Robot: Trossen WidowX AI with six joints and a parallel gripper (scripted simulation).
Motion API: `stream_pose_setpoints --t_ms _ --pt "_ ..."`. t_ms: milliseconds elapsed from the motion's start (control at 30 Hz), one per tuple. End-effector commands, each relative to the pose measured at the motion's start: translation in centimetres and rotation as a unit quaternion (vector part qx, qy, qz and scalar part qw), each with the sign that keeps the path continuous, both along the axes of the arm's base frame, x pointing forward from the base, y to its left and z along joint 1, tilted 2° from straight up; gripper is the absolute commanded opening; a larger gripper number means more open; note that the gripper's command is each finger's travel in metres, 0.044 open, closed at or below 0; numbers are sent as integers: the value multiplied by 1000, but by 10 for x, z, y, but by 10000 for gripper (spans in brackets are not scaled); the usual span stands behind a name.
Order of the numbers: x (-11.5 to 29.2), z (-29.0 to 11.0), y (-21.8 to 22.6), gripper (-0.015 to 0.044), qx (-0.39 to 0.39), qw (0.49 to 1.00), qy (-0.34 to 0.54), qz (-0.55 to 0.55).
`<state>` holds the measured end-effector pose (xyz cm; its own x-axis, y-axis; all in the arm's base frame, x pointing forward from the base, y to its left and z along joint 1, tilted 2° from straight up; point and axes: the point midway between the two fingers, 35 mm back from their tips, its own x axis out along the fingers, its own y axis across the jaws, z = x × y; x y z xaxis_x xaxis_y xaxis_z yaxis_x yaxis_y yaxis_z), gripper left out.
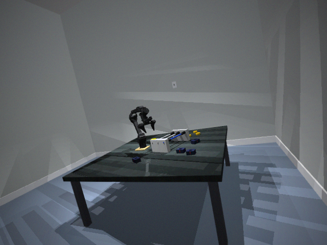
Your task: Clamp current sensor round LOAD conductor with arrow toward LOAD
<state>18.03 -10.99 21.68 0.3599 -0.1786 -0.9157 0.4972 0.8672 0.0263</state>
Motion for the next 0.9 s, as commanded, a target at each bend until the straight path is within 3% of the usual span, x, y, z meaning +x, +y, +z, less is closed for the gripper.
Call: stream_pose_setpoints --t_ms 0,200,400,867 --pt "0 2 0 440 0 1000 -1 2" --pt "0 2 0 440 0 1000 -1 2" --pt "20 -16 33 294 23 1000 15 13" --pt "32 -66 148 294 38 997 57 43"
